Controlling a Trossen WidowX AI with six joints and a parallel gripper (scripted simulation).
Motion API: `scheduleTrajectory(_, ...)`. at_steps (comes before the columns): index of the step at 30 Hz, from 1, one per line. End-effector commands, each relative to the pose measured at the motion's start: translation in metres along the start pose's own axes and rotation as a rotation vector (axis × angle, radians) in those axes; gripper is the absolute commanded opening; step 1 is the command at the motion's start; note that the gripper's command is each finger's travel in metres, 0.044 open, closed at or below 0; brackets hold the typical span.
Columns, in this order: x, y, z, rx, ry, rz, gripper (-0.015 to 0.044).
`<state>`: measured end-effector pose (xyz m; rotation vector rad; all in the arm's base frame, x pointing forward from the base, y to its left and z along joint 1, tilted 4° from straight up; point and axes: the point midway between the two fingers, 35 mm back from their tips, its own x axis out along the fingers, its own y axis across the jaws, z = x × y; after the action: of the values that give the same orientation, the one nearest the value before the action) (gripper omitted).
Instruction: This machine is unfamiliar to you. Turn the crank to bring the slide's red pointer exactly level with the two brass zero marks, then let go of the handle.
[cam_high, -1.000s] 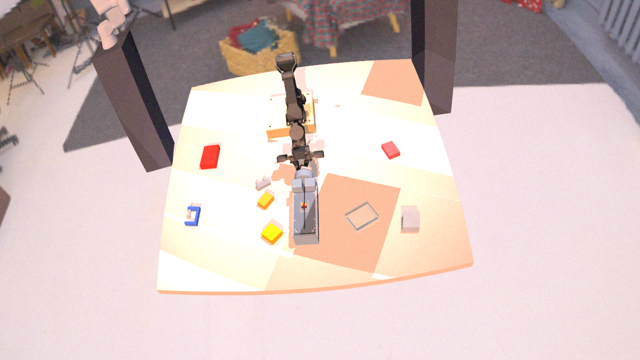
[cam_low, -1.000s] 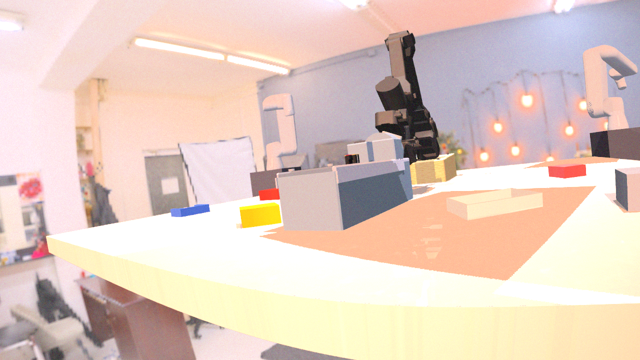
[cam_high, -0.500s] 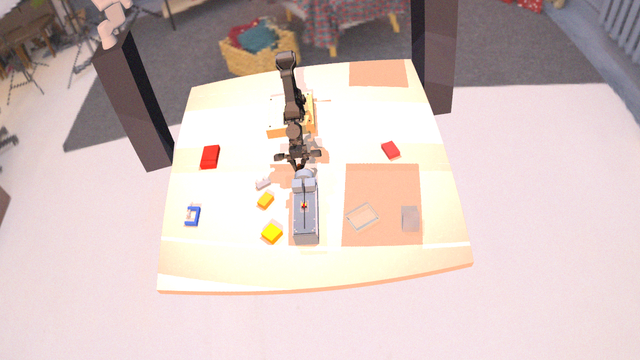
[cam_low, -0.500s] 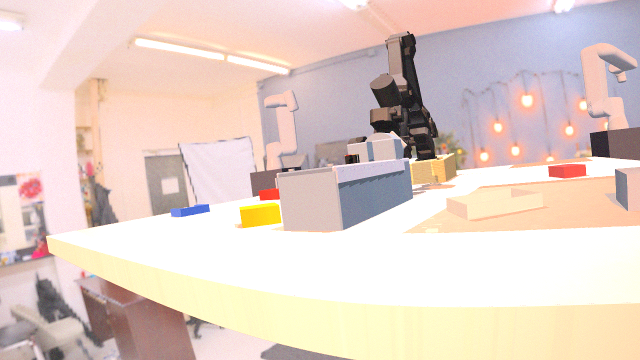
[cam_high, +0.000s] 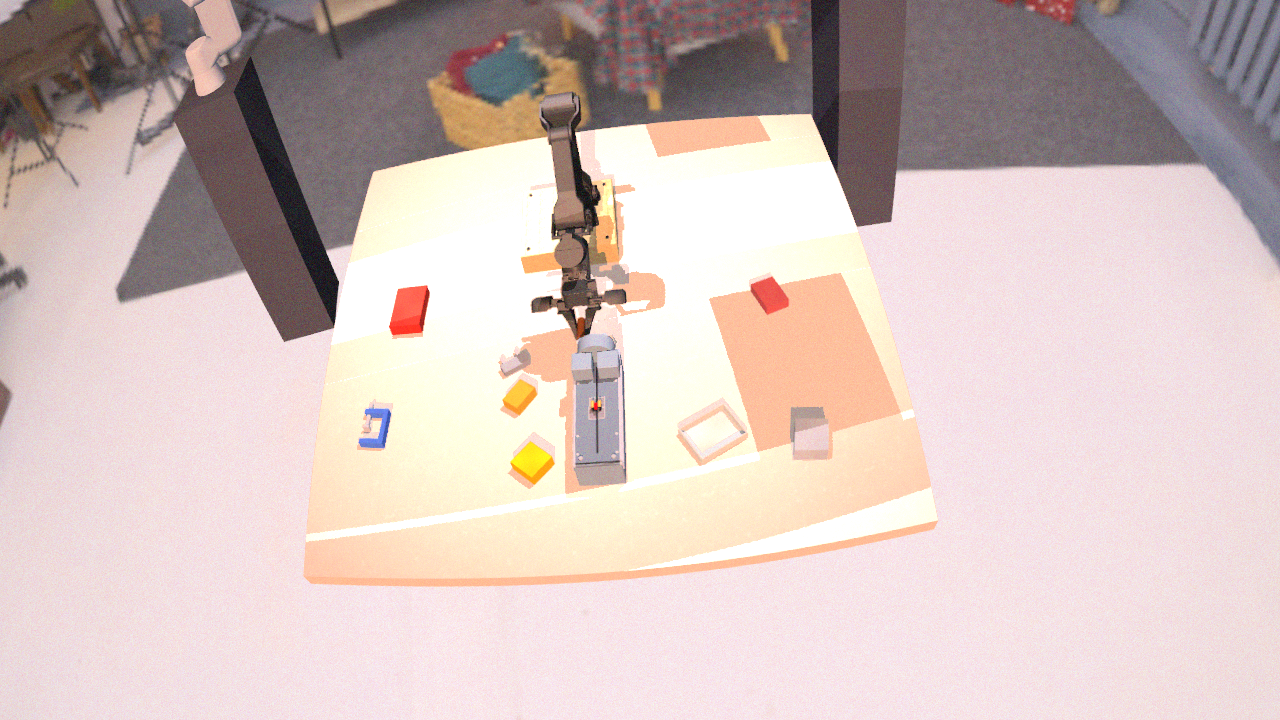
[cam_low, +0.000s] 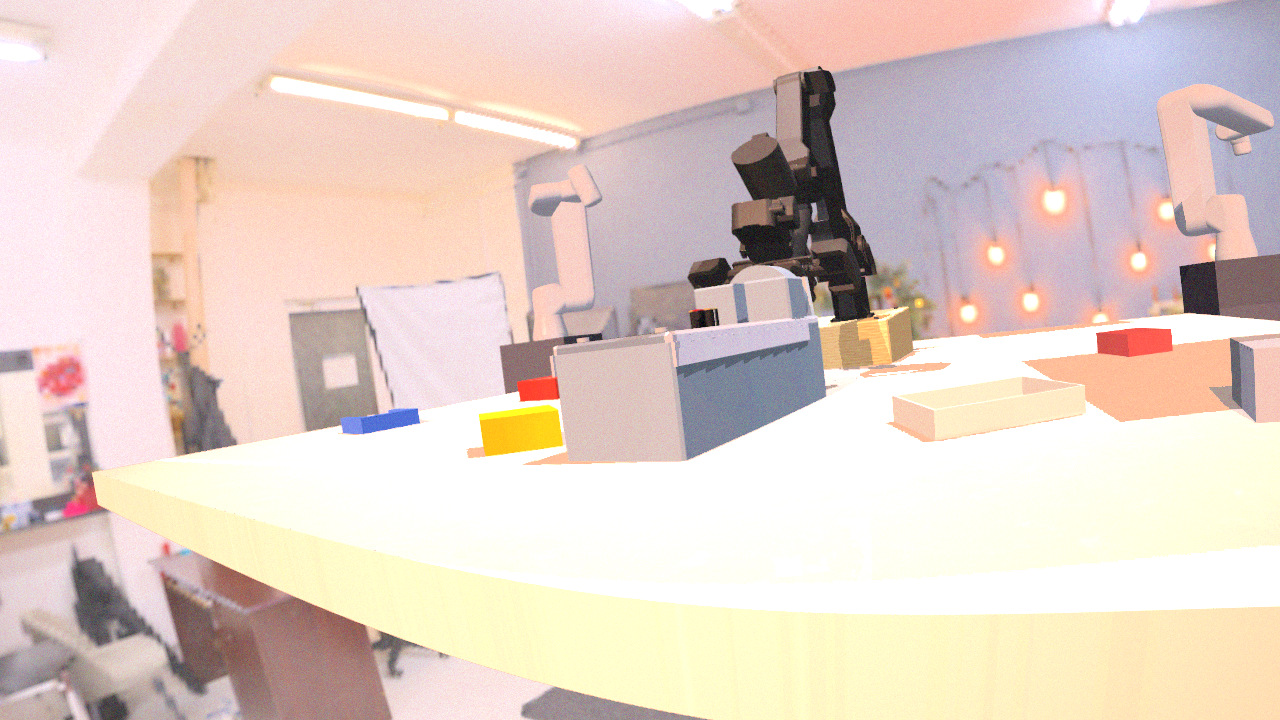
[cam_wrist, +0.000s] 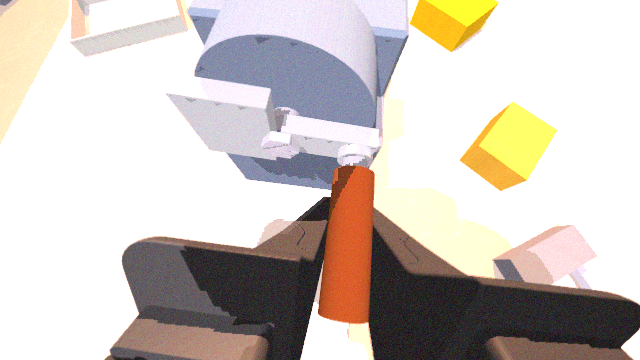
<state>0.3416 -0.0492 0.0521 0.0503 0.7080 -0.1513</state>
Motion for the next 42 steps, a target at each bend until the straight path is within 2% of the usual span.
scheduleTrajectory(1, -0.007, -0.001, 0.007, -0.001, -0.011, -0.004, 0.0)
scheduleTrajectory(42, -0.024, 0.028, 0.024, 0.002, -0.011, -0.002, 0.0)
